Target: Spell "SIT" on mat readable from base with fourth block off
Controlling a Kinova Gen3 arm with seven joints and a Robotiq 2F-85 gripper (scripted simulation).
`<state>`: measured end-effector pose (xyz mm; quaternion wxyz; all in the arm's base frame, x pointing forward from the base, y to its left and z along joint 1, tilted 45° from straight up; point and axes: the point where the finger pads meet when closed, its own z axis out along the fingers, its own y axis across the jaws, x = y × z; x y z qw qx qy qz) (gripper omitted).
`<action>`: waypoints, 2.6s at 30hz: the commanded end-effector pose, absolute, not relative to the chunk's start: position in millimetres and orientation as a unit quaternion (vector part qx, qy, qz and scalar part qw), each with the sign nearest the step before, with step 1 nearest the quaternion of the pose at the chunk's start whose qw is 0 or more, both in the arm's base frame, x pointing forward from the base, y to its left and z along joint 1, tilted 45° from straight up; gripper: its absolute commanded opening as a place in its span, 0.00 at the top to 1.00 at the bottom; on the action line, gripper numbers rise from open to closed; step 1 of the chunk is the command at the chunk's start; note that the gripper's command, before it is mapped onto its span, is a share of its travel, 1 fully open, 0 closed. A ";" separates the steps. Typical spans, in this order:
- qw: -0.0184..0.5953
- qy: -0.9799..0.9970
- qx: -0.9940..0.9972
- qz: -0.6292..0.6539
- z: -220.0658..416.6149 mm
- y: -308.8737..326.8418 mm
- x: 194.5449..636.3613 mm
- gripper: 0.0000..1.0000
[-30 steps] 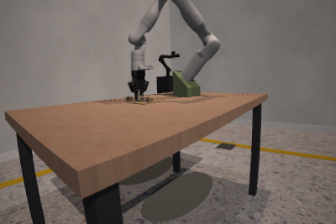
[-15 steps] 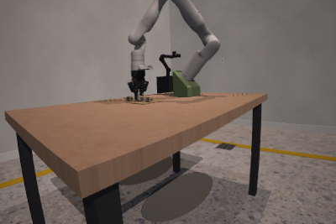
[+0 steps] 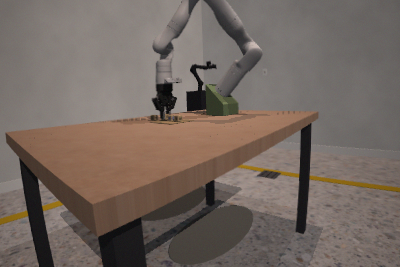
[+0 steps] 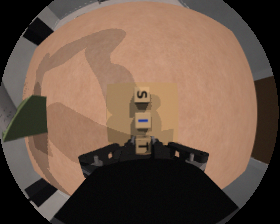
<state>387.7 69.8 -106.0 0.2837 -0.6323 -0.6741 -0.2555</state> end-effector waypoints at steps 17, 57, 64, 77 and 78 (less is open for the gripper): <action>0.283 -0.674 -0.633 -0.256 -108.2 71.5 388.1 0.79; 0.283 -0.674 -0.633 -0.256 -108.5 71.7 388.0 0.79; 0.283 -0.674 -0.633 -0.256 -108.5 71.7 388.0 0.71; 0.283 -0.674 -0.633 -0.256 -108.5 71.7 388.0 0.59; 0.283 -0.674 -0.633 -0.256 -108.5 71.7 388.0 0.59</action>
